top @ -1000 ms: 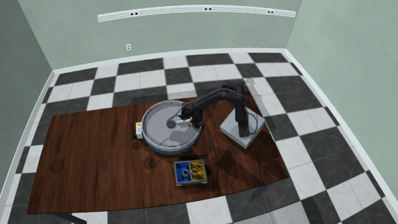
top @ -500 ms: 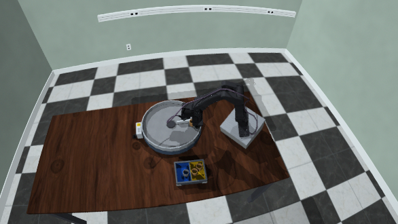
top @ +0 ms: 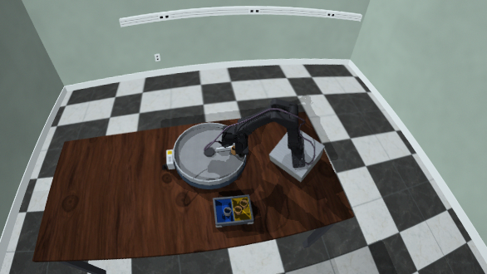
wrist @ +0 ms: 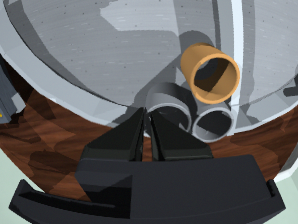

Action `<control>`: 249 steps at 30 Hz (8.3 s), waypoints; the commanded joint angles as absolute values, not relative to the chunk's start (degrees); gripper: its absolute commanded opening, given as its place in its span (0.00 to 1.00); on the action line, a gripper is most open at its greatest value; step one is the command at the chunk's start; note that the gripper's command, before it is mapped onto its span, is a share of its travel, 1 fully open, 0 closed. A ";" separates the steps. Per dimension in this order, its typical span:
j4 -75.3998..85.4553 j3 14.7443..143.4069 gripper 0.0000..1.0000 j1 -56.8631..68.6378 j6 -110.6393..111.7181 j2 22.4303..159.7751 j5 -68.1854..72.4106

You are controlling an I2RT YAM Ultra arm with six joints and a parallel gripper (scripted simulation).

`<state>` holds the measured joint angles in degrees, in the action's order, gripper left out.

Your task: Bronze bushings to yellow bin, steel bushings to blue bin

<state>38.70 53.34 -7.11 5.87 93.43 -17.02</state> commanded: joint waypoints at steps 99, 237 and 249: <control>56.02 63.37 0.00 -12.16 10.51 84.75 -17.22; 80.23 134.64 0.00 34.12 -34.82 123.65 -4.20; 80.33 134.83 0.00 33.96 -34.92 123.13 -4.25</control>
